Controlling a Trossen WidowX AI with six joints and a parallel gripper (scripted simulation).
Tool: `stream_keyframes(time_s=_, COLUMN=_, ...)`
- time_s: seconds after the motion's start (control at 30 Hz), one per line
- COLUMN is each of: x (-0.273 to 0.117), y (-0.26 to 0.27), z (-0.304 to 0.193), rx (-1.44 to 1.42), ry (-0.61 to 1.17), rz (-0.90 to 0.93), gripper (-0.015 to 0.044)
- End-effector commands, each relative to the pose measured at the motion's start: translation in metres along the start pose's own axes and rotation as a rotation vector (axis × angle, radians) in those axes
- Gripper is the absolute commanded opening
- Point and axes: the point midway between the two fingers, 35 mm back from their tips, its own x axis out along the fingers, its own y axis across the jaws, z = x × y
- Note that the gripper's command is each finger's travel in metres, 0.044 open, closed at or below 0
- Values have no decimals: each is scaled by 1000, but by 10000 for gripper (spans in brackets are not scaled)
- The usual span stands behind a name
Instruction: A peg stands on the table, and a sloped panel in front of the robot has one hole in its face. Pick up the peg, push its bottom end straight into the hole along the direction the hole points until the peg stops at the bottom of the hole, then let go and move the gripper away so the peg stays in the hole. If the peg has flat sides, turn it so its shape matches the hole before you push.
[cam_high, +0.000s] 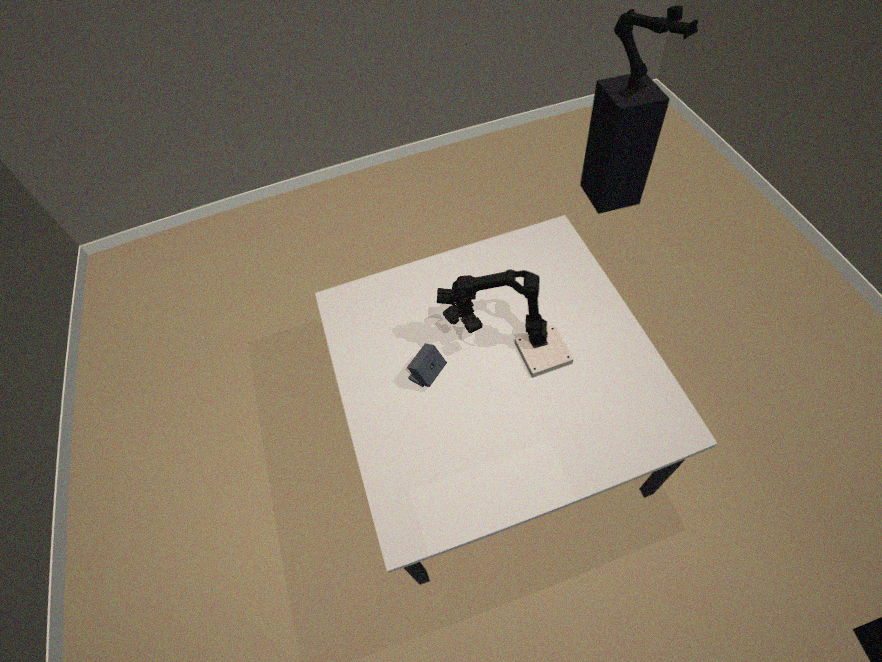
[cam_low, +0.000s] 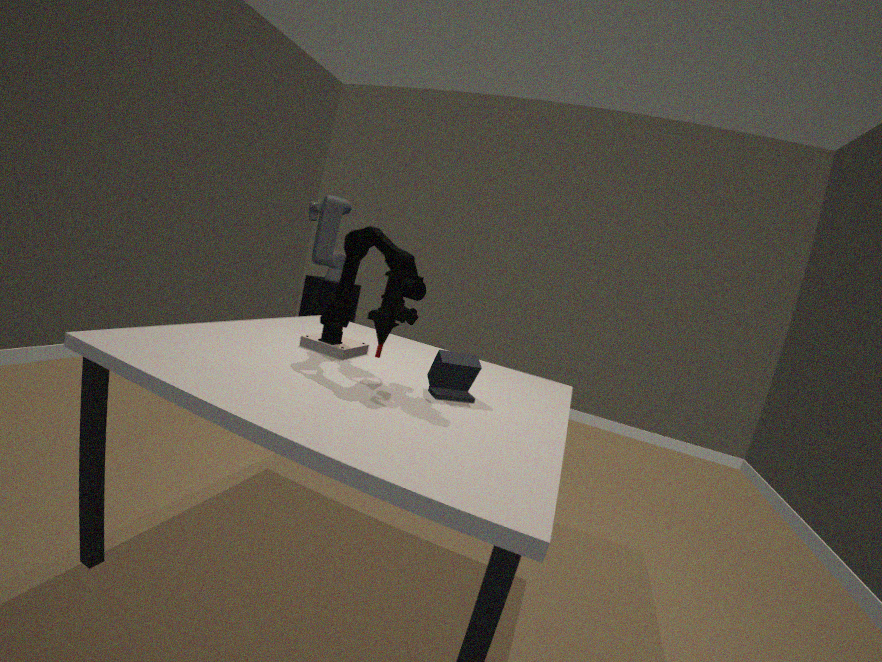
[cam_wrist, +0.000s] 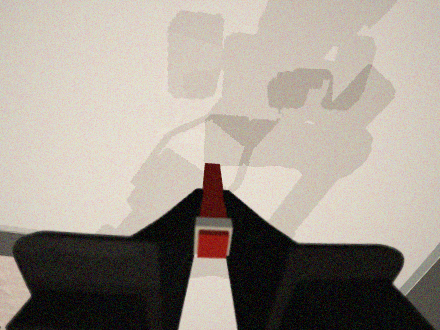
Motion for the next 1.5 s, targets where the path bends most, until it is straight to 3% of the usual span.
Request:
stream_keyframes(time_s=0.0, x=1, y=2, z=3, rx=-7, ry=7, rz=-17, gripper=0)
stream_keyframes(time_s=1.47, x=4, y=27, z=39, rx=-124, ry=51, rz=-215, gripper=0)
